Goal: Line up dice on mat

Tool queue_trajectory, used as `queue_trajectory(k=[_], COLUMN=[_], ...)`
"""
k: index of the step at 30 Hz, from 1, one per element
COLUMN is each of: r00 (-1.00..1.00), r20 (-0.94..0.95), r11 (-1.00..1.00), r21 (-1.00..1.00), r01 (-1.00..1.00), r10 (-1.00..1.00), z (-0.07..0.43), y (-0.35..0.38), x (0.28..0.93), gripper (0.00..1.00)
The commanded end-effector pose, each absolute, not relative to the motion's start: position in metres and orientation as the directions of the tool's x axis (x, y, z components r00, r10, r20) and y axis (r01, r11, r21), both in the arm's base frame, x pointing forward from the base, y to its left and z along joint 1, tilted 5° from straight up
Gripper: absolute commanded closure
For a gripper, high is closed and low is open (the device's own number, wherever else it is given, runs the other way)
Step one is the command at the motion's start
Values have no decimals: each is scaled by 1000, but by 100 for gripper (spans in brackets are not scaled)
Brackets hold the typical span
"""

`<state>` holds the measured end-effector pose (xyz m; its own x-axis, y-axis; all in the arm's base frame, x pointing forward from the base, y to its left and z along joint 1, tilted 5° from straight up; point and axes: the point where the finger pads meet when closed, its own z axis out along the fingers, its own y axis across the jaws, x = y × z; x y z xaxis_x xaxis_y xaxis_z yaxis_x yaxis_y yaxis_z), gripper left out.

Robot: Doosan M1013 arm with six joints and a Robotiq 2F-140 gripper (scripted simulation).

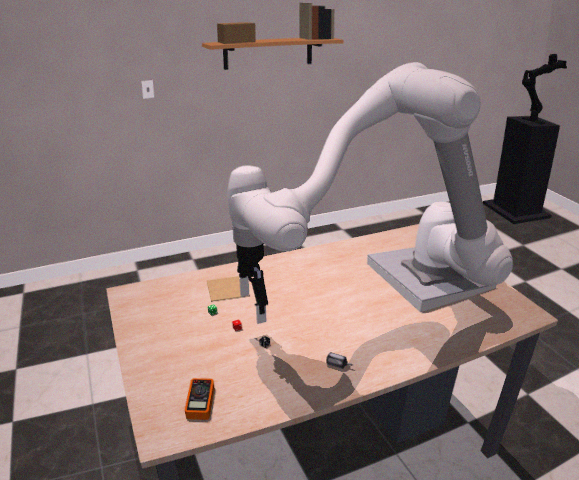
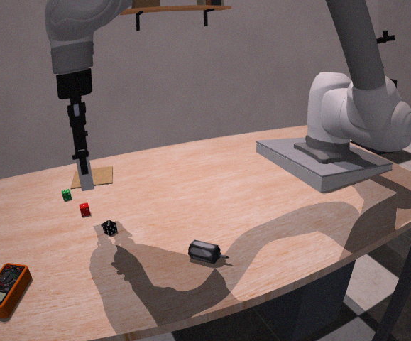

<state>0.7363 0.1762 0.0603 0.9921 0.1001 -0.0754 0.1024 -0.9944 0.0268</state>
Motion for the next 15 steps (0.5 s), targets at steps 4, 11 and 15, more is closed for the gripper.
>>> queue_trajectory(k=[4, 11, 15], r00=[992, 992, 990], r20=[-74, -74, -75], r11=[-994, -994, -992], r21=[26, 26, 25], r01=[102, 106, 122], r10=[100, 104, 120], z=[66, 66, 64], y=[177, 169, 136], x=[737, 740, 752], gripper=[0, 0, 0])
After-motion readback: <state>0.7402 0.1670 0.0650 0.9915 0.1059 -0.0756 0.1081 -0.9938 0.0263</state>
